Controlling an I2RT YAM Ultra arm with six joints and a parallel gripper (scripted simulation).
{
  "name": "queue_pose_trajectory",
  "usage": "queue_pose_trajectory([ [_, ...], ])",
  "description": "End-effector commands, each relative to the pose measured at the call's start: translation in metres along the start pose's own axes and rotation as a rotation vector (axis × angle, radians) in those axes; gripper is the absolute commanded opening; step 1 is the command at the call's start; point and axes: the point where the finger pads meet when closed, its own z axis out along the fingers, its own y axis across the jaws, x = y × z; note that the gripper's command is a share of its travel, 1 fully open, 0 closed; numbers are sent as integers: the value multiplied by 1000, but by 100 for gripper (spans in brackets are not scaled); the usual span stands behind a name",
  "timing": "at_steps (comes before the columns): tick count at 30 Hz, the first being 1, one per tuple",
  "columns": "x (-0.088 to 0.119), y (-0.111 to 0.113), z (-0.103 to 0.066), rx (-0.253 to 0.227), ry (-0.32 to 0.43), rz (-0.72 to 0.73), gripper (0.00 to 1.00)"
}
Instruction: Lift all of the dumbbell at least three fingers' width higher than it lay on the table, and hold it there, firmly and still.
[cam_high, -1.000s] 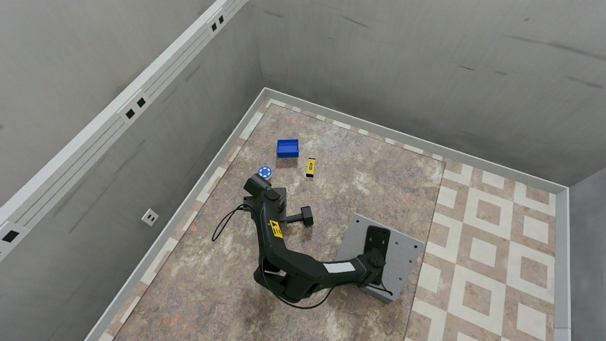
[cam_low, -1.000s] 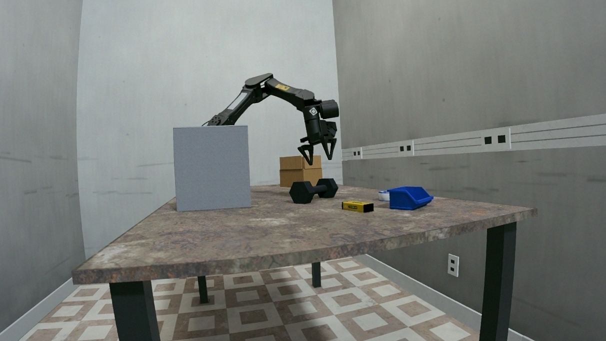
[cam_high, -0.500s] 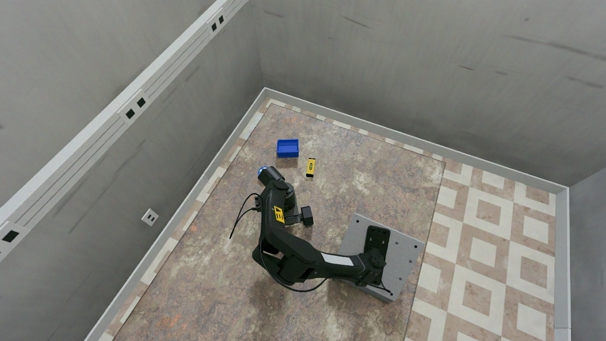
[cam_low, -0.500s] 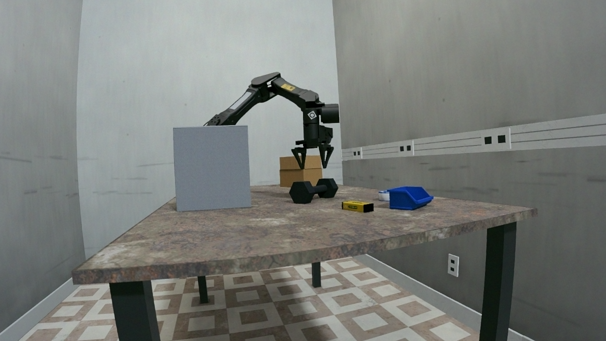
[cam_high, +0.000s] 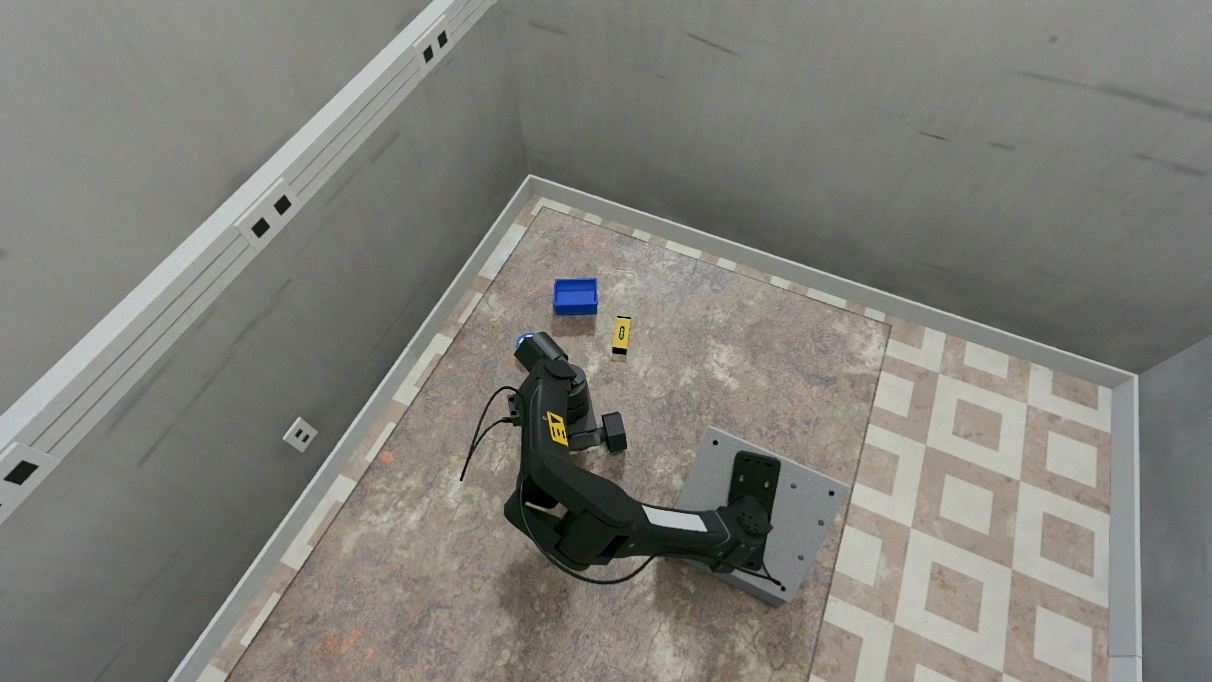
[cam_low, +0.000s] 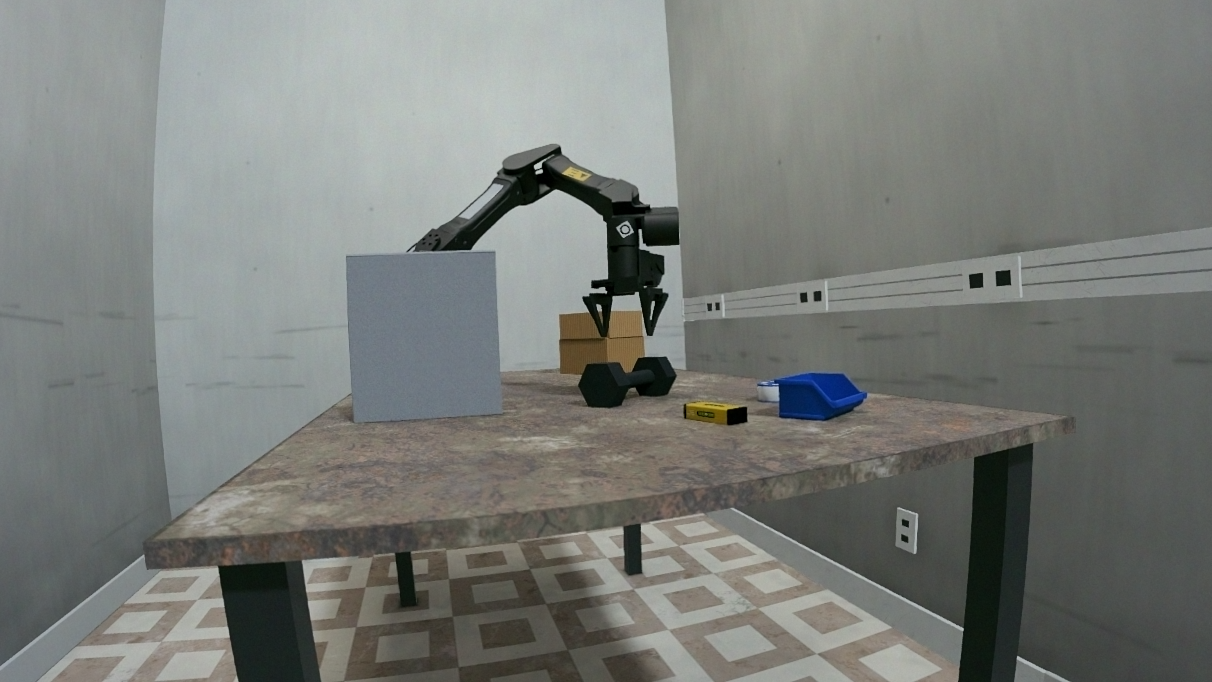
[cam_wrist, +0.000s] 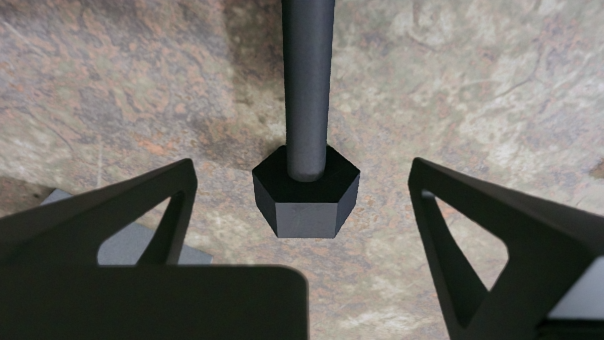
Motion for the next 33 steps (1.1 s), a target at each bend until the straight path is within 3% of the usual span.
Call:
queue_pose_trajectory([
  [1, -5, -8, -9, 6, -34, 17, 100],
  [4, -5, -11, -5, 15, -39, 10, 100],
  [7, 3, 1, 9, -16, -16, 21, 100],
  [14, 3, 1, 21, -16, -16, 22, 100],
  [17, 4, -3, 18, -5, -28, 33, 100],
  [31, 3, 2, 60, -16, -14, 22, 100],
  [33, 3, 2, 60, -16, -14, 22, 100],
])
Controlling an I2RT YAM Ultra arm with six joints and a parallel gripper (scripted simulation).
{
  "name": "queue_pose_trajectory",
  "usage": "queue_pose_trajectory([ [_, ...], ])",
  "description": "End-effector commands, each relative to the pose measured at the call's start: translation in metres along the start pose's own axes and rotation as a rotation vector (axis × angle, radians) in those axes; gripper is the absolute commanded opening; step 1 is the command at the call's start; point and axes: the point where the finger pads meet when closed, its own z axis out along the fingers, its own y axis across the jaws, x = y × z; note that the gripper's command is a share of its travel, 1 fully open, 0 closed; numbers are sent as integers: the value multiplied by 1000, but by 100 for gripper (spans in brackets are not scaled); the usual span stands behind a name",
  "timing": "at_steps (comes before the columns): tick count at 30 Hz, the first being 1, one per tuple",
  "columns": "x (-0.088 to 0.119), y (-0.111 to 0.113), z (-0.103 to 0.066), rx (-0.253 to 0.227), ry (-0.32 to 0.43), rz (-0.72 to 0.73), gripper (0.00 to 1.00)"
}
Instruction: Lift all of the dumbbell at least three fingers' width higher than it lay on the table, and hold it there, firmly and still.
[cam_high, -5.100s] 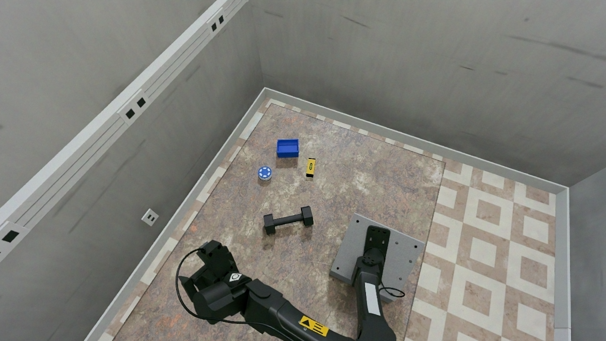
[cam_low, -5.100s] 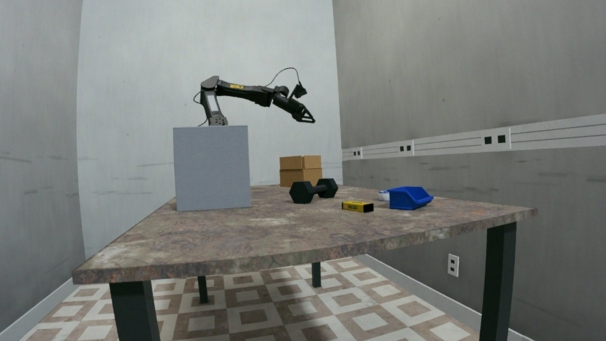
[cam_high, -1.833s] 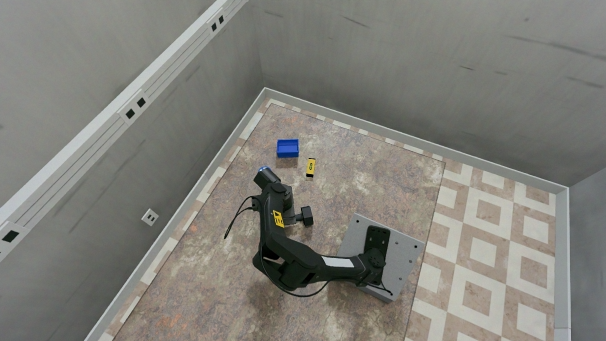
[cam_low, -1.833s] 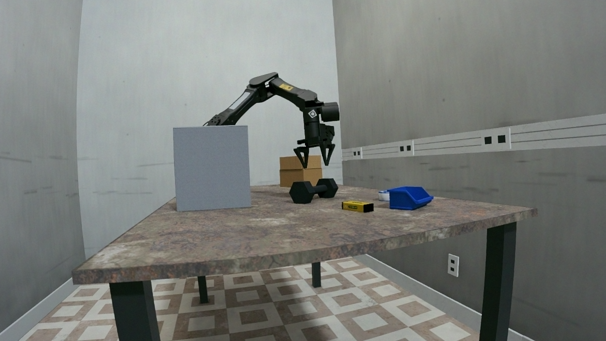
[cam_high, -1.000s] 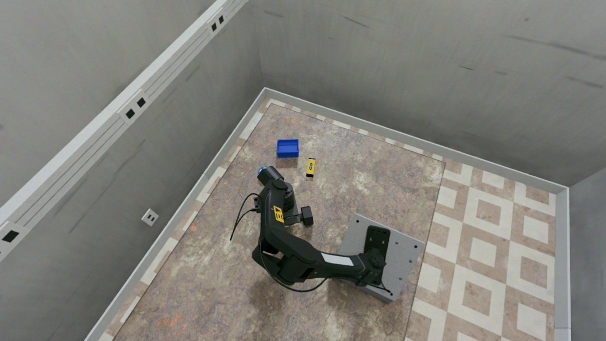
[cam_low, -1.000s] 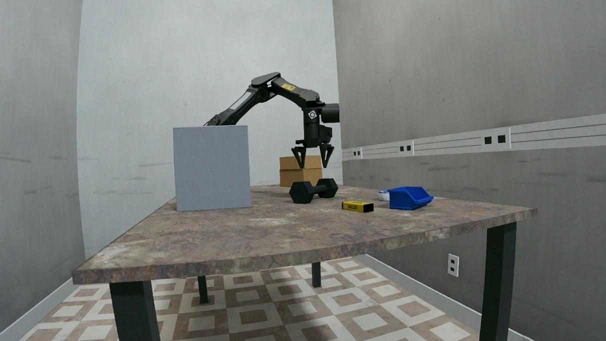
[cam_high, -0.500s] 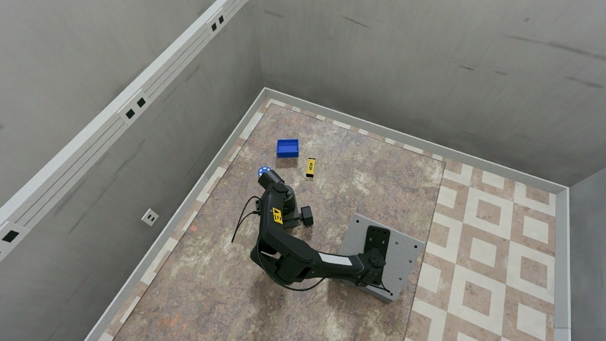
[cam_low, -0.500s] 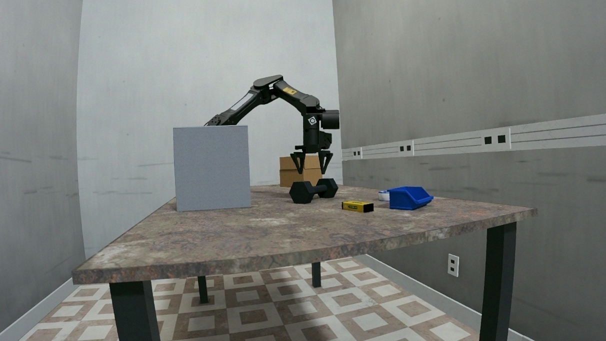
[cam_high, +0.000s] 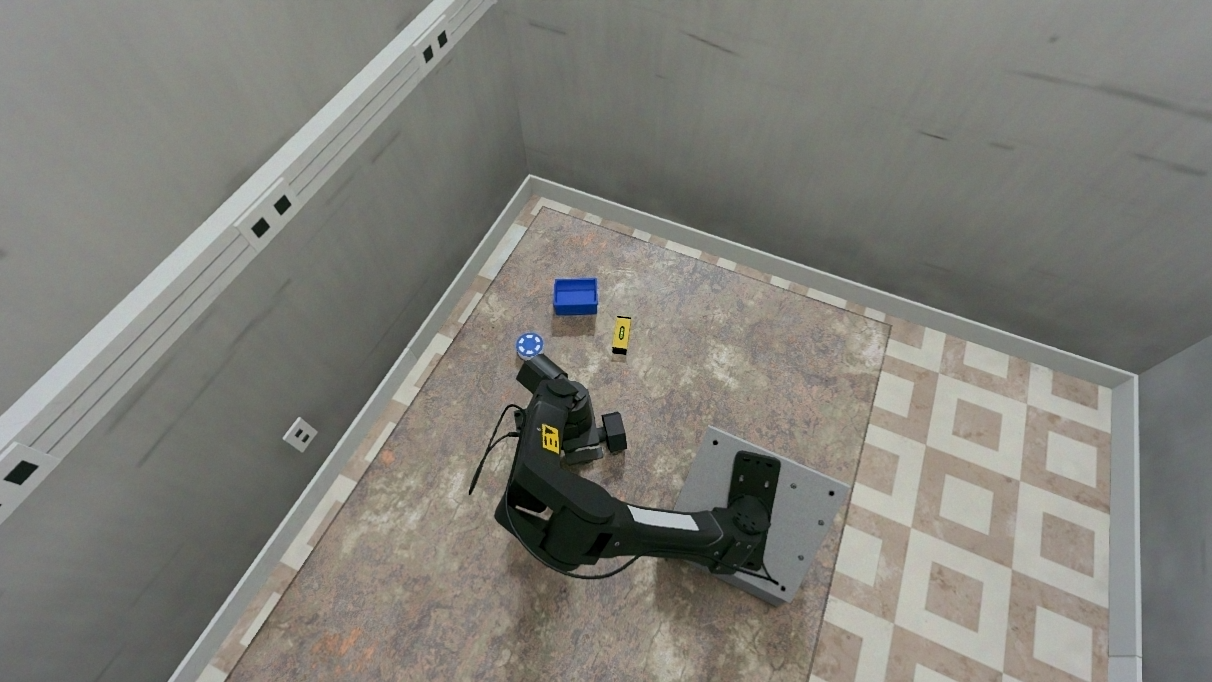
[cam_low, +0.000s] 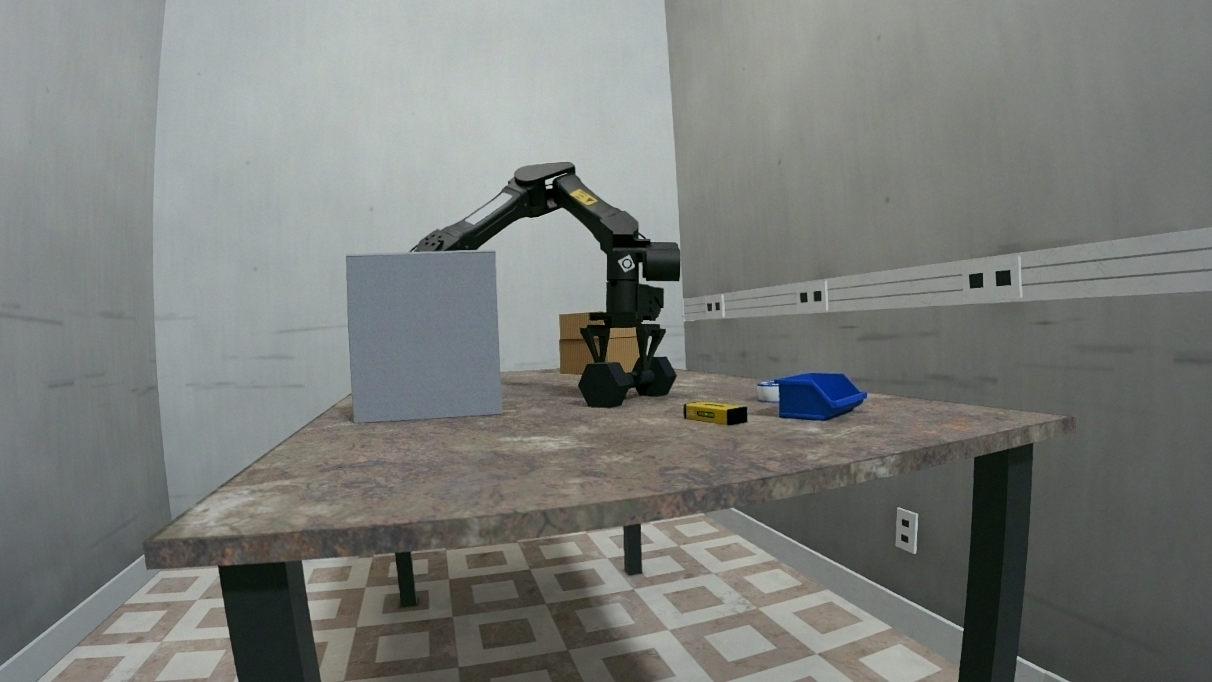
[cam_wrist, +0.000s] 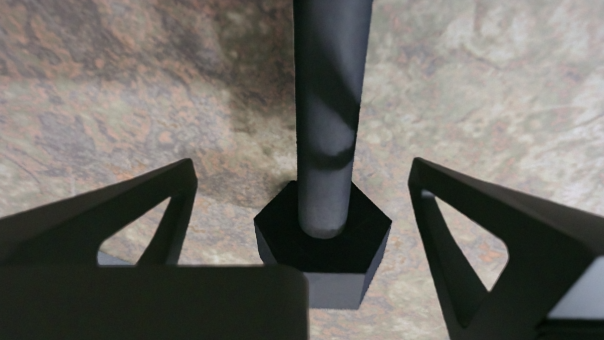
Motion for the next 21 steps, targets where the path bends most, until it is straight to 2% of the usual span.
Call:
queue_pose_trajectory([
  [1, -1, -11, -2, 26, -54, 22, 100],
  [4, -1, -6, 12, 14, -40, 12, 100],
  [14, -2, -7, 28, 14, -39, 13, 100],
  [17, -2, -7, 29, 14, -39, 13, 100],
  [18, -10, -14, 19, 40, -64, 4, 100],
  [21, -2, -12, 26, 26, -54, 21, 100],
])
